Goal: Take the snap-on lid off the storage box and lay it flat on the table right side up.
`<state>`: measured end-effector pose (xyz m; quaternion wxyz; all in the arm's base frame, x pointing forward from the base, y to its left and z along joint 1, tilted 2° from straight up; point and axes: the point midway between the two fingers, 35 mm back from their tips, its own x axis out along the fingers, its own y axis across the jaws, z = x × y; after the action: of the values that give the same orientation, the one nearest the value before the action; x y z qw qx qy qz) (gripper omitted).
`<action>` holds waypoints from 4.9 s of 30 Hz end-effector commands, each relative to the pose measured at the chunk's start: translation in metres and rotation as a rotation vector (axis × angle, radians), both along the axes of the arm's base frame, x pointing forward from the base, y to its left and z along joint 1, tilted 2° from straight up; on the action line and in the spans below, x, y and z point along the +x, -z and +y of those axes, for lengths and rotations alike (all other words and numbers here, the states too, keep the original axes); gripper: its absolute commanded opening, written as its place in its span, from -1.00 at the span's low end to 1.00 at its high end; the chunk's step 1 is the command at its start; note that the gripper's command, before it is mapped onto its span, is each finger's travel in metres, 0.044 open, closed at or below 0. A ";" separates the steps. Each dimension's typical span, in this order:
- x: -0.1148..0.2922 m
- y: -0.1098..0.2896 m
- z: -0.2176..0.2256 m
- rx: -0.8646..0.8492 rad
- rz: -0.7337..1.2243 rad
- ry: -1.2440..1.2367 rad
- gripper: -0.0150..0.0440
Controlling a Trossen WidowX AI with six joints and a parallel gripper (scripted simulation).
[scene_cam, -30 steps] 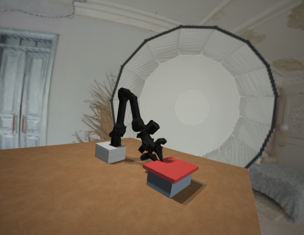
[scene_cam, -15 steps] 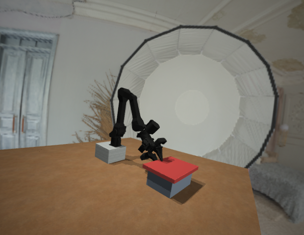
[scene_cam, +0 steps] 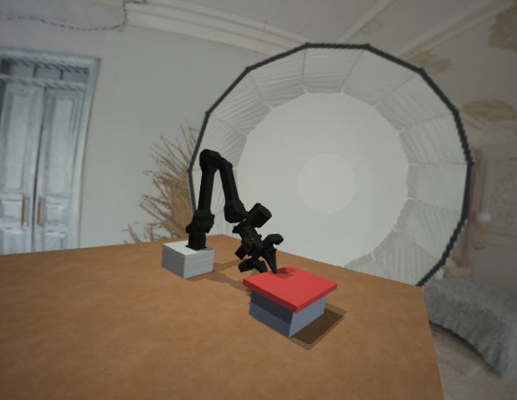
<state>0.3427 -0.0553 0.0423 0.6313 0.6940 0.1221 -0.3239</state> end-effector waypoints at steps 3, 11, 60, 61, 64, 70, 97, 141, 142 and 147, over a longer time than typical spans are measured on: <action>0.000 -0.003 0.000 0.000 -0.004 0.001 -0.49; 0.000 -0.005 0.000 0.000 -0.004 0.001 -0.49; 0.001 -0.011 0.000 -0.001 -0.004 -0.001 -0.49; 0.001 -0.011 0.000 -0.001 -0.004 -0.001 -0.49; 0.001 -0.011 0.000 -0.001 -0.004 -0.001 -0.49; 0.001 -0.011 0.000 -0.001 -0.004 -0.001 -0.49; 0.003 -0.011 0.000 -0.001 -0.004 -0.001 -0.49; 0.006 -0.013 -0.001 -0.002 -0.005 -0.004 -0.49; 0.006 -0.014 -0.001 -0.002 -0.005 -0.005 -0.49; 0.006 -0.021 -0.001 -0.002 -0.005 -0.005 -0.49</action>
<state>0.3472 -0.0563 0.0566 0.6312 0.6941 0.1234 -0.3235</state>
